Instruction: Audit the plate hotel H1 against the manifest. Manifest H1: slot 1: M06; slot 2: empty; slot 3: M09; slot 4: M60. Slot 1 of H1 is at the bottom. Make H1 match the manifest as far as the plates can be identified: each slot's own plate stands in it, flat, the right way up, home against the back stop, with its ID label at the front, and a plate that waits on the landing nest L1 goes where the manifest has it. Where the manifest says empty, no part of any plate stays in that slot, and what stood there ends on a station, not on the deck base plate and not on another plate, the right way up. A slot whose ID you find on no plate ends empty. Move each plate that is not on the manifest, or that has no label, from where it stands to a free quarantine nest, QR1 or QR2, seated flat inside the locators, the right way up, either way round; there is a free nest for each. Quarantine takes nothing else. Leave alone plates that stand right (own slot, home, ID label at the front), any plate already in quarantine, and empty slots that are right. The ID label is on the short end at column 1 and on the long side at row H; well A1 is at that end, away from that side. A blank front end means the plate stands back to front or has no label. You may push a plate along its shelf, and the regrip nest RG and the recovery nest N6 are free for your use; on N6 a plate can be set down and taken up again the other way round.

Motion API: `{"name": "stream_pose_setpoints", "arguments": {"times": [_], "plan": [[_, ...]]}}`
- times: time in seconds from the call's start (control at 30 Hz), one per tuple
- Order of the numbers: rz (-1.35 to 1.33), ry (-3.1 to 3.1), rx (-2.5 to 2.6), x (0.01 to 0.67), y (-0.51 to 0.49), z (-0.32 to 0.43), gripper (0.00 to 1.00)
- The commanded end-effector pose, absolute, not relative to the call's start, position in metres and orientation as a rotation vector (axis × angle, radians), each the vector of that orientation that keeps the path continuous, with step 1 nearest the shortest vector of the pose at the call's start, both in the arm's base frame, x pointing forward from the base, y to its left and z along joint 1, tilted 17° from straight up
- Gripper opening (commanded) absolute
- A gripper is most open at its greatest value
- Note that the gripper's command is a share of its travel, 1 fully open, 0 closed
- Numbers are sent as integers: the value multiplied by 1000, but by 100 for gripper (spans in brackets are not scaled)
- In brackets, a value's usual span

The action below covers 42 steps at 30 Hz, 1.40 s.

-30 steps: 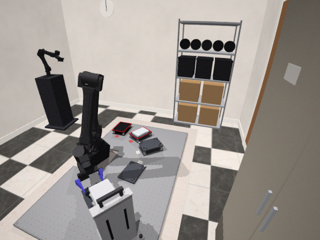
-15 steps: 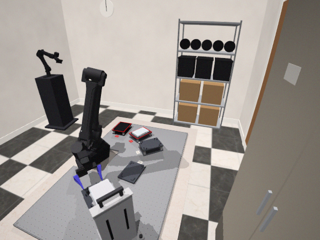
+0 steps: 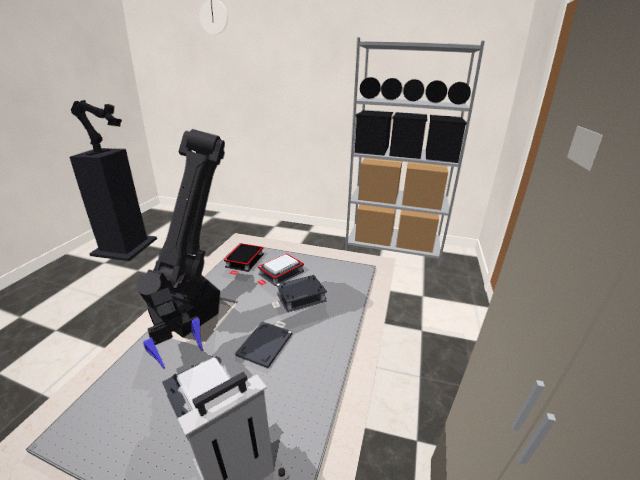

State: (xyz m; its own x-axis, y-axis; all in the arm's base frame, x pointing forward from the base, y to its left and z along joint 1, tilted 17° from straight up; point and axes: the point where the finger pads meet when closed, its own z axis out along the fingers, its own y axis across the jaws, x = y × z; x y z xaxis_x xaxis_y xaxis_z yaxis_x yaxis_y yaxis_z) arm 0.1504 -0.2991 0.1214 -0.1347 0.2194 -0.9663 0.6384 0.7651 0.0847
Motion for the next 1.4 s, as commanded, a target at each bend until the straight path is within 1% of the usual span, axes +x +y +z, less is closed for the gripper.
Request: {"name": "stream_pose_setpoints", "arguments": {"times": [0.0, 1.37], "plan": [[-475, 1685, 635, 147, -316, 156, 100], [-495, 1689, 619, 114, -292, 286, 100]]}}
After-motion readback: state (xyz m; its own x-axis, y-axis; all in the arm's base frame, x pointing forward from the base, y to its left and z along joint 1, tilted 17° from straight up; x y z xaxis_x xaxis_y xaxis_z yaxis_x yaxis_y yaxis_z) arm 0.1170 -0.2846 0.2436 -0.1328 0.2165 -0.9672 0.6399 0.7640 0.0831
